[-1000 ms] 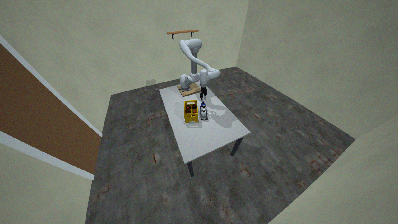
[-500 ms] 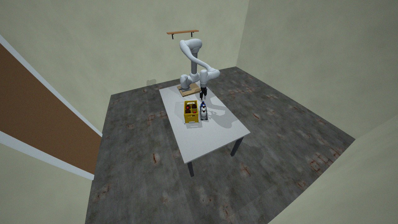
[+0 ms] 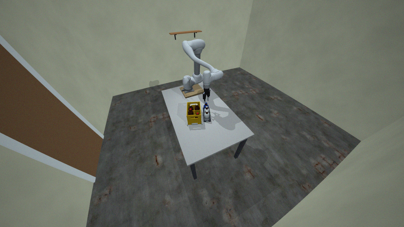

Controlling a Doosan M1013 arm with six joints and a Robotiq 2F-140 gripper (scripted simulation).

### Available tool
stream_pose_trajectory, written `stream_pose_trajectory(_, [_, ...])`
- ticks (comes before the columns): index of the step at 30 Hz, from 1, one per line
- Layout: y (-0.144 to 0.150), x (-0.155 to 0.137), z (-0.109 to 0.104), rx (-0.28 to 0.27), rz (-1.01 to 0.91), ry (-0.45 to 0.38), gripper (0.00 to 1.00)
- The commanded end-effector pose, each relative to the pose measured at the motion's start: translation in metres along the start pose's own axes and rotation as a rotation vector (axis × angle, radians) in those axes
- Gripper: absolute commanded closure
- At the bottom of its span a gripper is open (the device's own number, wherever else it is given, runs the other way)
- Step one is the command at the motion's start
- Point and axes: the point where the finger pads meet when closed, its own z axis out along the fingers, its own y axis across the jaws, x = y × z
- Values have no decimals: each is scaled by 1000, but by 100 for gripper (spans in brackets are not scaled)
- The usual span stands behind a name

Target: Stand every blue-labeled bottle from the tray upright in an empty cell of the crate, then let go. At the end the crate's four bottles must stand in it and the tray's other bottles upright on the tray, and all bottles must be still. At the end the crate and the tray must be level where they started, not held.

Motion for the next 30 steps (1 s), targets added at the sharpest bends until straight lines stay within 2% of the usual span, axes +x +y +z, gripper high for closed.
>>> stream_pose_trajectory(1, [0, 0, 0, 0, 0, 0, 62])
stream_pose_trajectory(20, [0, 0, 3, 0, 0, 0, 62])
stream_pose_trajectory(30, [0, 0, 13, 0, 0, 0, 62])
